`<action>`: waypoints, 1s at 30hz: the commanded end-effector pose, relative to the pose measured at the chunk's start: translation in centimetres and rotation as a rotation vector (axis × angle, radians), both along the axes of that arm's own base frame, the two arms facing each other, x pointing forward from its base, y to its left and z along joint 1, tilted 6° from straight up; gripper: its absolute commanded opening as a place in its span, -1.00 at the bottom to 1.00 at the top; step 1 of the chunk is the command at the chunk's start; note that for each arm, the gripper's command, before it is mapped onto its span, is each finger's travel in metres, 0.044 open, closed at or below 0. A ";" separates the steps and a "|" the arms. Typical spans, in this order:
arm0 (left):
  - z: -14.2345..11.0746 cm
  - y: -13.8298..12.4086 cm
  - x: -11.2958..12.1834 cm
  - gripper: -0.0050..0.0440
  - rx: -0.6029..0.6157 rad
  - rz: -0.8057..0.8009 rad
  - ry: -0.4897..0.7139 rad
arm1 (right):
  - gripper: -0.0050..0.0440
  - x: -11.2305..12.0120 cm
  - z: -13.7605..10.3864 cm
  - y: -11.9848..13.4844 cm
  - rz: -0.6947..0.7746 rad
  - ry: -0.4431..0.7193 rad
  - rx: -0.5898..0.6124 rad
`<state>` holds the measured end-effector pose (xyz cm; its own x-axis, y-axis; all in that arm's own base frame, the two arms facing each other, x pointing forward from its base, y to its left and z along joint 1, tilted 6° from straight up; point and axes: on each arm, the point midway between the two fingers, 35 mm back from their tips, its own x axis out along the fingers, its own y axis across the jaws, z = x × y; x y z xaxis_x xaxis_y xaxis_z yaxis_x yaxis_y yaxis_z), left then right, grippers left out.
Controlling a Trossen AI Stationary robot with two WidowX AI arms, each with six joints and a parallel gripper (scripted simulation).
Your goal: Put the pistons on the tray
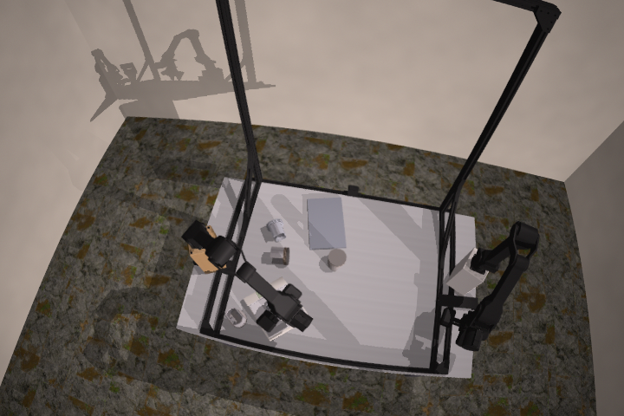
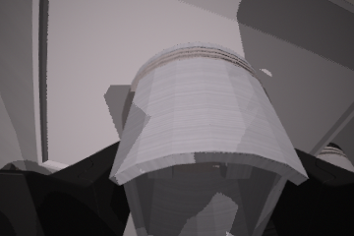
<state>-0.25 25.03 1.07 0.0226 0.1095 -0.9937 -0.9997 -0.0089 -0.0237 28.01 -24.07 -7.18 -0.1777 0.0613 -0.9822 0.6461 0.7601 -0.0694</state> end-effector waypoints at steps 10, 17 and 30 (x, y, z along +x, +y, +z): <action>0.0 0.0 0.0 1.00 0.000 -0.001 -0.001 | -0.15 -0.3 -0.4 0.2 0.003 0.009 0.011; 0.0 0.0 0.0 1.00 0.000 -0.001 -0.001 | -0.15 -0.3 -0.4 0.2 0.003 0.009 0.011; 0.0 0.0 0.0 1.00 0.000 -0.001 -0.001 | -0.15 -0.3 0.8 0.4 0.003 0.009 0.011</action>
